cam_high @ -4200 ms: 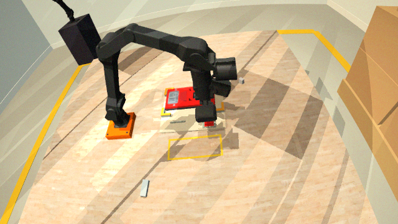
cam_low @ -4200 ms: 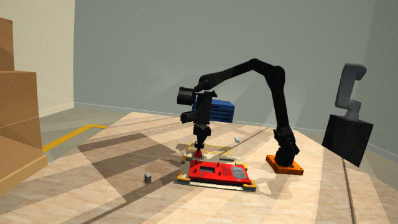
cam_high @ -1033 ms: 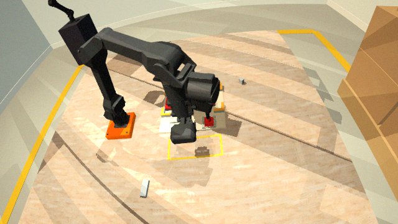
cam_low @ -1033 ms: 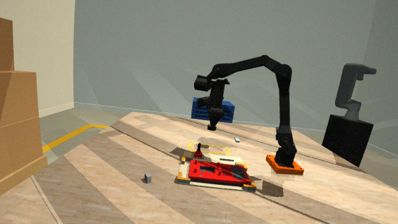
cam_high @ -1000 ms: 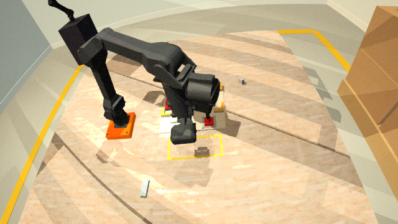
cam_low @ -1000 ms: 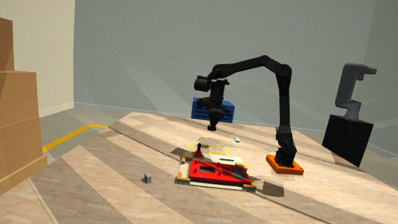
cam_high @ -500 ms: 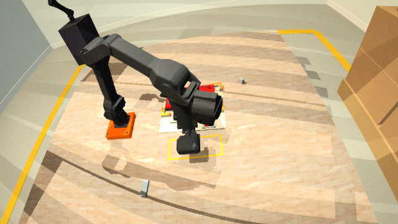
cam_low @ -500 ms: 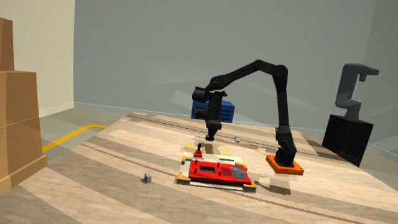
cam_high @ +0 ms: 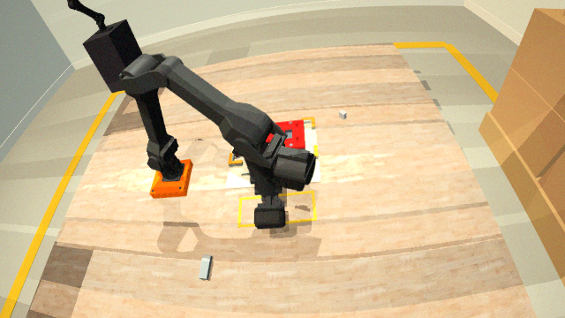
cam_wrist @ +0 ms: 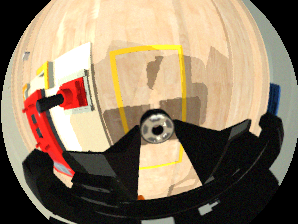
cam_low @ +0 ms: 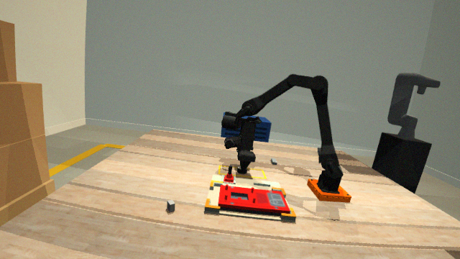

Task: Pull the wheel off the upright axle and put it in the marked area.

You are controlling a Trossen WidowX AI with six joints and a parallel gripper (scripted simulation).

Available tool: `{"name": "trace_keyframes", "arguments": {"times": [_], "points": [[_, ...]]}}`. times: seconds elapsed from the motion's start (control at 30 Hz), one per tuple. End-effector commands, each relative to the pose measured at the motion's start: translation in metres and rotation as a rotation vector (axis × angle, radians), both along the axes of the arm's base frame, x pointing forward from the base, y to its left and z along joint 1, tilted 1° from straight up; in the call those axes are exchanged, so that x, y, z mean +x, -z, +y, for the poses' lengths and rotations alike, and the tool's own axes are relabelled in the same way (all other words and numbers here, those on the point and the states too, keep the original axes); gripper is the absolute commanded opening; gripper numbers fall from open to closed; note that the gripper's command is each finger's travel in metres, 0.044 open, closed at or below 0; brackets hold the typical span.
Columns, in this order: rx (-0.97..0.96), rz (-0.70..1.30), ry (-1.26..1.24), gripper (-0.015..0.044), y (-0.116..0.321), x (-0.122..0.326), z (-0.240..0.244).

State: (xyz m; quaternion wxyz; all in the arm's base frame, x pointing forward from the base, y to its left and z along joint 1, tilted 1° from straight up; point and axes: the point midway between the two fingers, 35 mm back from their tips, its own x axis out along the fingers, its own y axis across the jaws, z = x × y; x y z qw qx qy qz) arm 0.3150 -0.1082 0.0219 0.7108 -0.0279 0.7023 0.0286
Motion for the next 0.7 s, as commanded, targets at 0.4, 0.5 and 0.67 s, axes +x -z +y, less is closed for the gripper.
{"name": "trace_keyframes", "arguments": {"times": [0.4,0.5,0.67], "points": [[-0.003,0.0,-0.003,0.03,-0.051,0.0,0.0],[-0.004,0.0,-0.004,0.03,-0.06,-0.001,0.0],[-0.001,-0.001,-0.001,0.0379,-0.06,-0.01,0.004]]}}
